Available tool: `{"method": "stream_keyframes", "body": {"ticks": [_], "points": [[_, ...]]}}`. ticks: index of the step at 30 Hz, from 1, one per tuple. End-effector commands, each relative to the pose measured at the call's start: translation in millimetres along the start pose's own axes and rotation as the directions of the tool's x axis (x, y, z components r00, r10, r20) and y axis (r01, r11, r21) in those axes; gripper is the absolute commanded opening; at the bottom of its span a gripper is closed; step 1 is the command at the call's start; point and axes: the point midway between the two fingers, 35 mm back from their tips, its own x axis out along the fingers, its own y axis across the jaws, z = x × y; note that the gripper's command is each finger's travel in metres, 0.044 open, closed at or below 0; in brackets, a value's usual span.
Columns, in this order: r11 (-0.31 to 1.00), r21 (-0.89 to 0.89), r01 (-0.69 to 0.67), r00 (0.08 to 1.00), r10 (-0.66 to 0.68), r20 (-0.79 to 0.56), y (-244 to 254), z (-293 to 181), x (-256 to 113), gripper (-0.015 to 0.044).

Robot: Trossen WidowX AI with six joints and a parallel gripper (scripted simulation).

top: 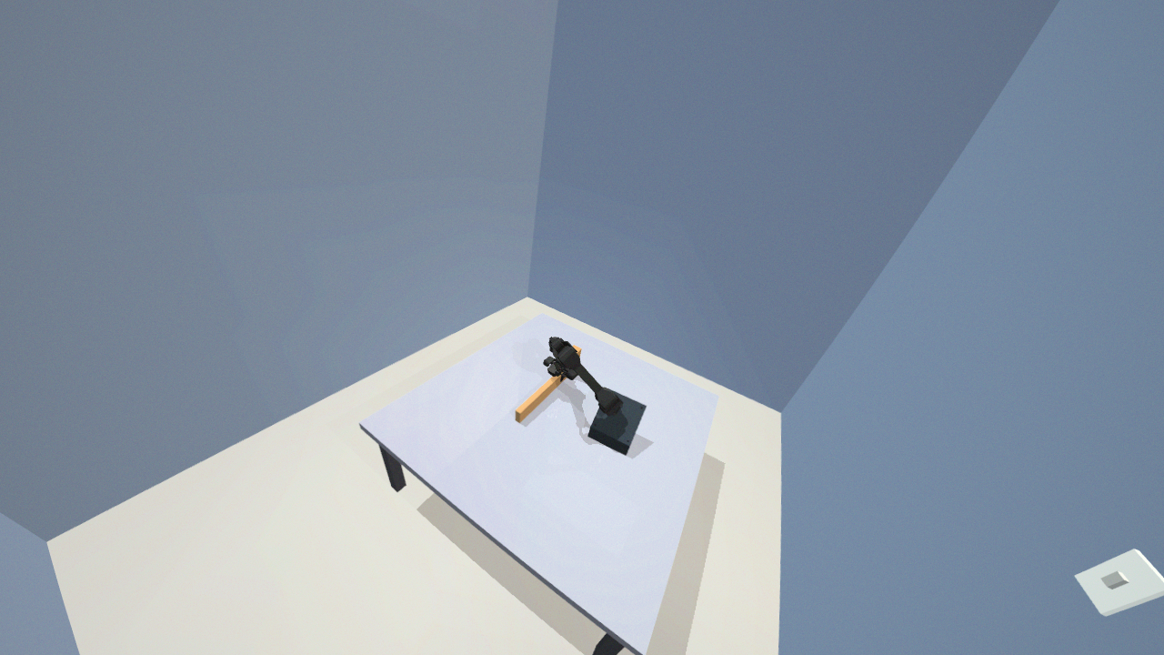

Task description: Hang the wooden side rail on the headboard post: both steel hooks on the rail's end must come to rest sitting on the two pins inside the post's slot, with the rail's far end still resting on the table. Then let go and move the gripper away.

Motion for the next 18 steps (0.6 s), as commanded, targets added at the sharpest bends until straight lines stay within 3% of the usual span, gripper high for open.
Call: {"method": "stream_keyframes", "body": {"ticks": [1, 18], "points": [[1.0, 0.001, 0.007, 1.0, -0.007, -0.003, -0.1, -3.2, -3.1, 0.0], [1.0, 0.001, 0.007, 1.0, -0.007, -0.003, -1.2, -5.0, -2.5, 0.0]]}}
